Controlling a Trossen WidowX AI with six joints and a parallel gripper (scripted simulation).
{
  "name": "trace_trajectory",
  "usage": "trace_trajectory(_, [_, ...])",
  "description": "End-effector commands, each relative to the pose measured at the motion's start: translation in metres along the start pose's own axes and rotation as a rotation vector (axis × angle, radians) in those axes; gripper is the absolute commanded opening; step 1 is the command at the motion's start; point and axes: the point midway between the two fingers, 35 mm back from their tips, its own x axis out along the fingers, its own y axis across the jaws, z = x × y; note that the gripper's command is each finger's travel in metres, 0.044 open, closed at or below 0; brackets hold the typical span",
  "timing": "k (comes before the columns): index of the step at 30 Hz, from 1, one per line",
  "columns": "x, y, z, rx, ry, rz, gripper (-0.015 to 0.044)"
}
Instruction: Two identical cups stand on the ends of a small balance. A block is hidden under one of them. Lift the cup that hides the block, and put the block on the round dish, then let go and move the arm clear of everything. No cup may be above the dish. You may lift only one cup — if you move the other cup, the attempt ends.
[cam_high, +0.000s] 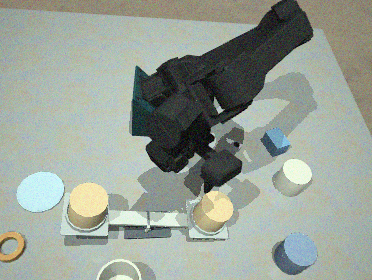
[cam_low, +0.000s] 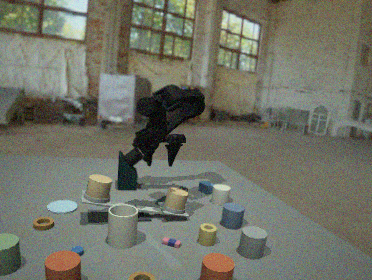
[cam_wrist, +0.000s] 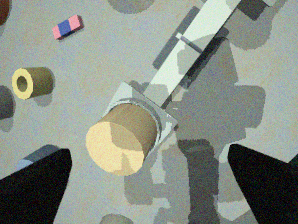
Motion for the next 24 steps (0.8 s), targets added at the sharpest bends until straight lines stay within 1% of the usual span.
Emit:
trace_trajectory(1, [0.011, 0.011, -0.006, 0.128, 0.018, -0.055, 0.044])
trace_trajectory(16, [0.056, 0.047, -0.04, 0.578, 0.019, -0.242, 0.044])
trace_trajectory(24, [0.058, 0.049, -0.042, 0.597, 0.017, -0.249, 0.044])
